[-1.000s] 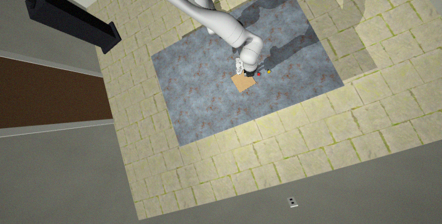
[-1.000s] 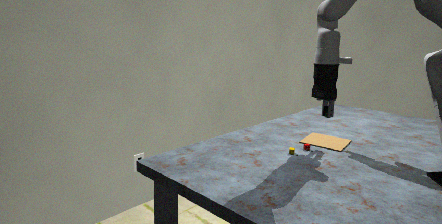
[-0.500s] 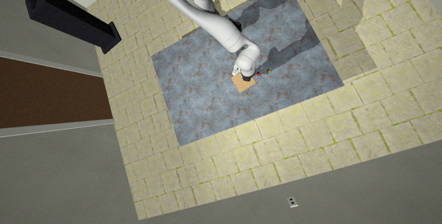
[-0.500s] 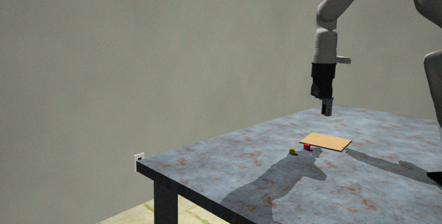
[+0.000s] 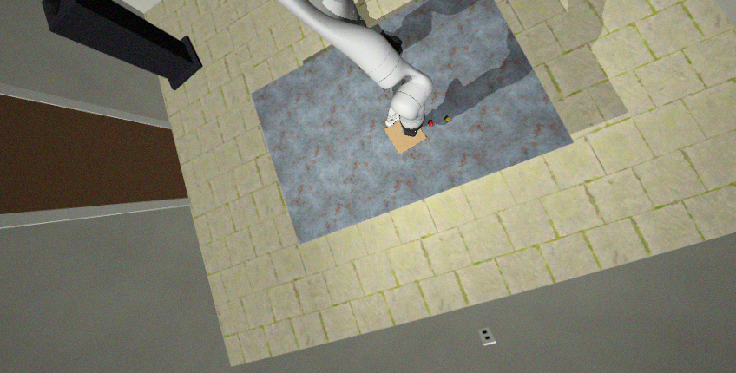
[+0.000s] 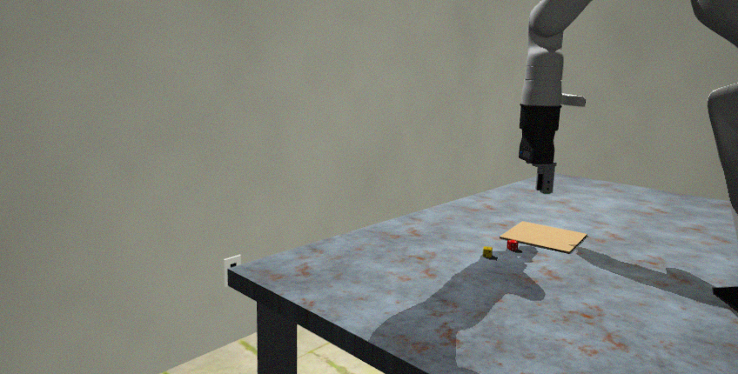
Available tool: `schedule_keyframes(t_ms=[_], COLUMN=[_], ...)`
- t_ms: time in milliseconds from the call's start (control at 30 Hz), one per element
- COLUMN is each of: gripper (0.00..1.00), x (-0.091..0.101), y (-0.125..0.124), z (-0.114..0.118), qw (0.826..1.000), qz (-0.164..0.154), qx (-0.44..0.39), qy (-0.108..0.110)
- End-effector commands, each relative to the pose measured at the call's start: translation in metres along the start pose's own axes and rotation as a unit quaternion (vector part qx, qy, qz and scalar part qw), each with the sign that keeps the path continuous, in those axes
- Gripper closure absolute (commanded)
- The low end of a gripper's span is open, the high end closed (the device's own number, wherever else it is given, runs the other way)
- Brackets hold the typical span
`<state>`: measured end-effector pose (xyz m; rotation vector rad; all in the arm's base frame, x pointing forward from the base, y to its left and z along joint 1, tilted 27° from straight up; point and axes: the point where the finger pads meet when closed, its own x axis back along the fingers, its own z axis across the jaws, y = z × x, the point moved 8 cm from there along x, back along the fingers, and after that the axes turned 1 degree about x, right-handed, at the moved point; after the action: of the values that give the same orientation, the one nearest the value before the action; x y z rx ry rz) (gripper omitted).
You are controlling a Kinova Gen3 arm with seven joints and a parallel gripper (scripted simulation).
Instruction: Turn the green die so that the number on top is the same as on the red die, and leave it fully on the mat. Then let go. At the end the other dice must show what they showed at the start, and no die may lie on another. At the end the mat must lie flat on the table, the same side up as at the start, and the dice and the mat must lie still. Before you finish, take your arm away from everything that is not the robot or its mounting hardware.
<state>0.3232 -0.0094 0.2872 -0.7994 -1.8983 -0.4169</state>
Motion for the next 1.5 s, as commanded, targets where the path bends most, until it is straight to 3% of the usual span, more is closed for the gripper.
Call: schedule_keyframes(t_ms=[0, 267, 333, 567, 833, 900, 1167, 1333, 1467], gripper=[0.66, 0.66, 0.66, 0.66, 0.66, 0.66, 0.66, 0.66, 0.66], x=[0.0, -0.003, -0.003, -0.014, -0.034, -0.034, -0.045, -0.047, -0.047], y=[-0.002, -0.021, -0.021, -0.049, -0.076, -0.076, -0.084, -0.084, -0.084], z=[-0.002, -0.015, -0.015, -0.027, -0.025, -0.025, -0.01, -0.002, 0.0], qw=[1.0, 0.998, 0.998, 0.985, 0.949, 0.949, 0.9, 0.875, 0.868], qz=[-0.007, -0.067, -0.067, -0.169, -0.313, -0.313, -0.436, -0.484, -0.496], qx=[-0.001, 0.005, 0.005, 0.012, 0.016, 0.016, 0.01, 0.004, 0.002], qy=[0.003, 0.018, 0.018, 0.035, 0.036, 0.036, 0.015, 0.001, -0.004])
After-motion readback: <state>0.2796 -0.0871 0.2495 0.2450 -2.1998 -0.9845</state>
